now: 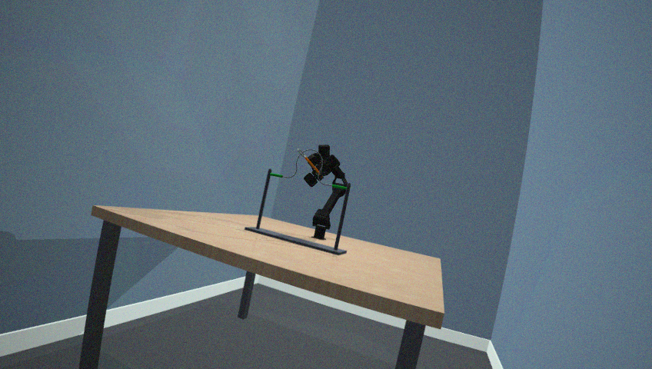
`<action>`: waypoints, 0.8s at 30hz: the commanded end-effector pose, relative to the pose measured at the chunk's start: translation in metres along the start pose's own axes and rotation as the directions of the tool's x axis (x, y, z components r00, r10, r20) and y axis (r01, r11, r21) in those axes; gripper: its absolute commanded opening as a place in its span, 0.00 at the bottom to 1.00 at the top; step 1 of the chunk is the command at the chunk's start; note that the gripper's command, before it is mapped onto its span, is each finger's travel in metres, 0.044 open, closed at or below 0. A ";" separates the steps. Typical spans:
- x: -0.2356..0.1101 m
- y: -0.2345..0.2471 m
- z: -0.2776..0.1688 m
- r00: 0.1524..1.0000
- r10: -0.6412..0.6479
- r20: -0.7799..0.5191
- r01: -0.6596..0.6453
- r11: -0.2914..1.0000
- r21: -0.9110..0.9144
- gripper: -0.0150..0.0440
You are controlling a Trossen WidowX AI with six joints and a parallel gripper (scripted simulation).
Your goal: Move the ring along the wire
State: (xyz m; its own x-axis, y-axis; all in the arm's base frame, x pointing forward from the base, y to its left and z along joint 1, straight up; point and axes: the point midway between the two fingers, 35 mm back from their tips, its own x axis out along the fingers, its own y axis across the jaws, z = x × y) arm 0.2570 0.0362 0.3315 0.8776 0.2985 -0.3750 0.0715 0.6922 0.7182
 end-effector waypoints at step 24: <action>0.000 -0.019 0.004 0.974 -0.215 0.072 0.227 0.909 -0.349 0.00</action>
State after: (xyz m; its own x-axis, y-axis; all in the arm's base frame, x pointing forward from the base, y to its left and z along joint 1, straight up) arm 0.2572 0.0222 0.3208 0.8748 0.1176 -0.4700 0.0968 0.9082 0.4073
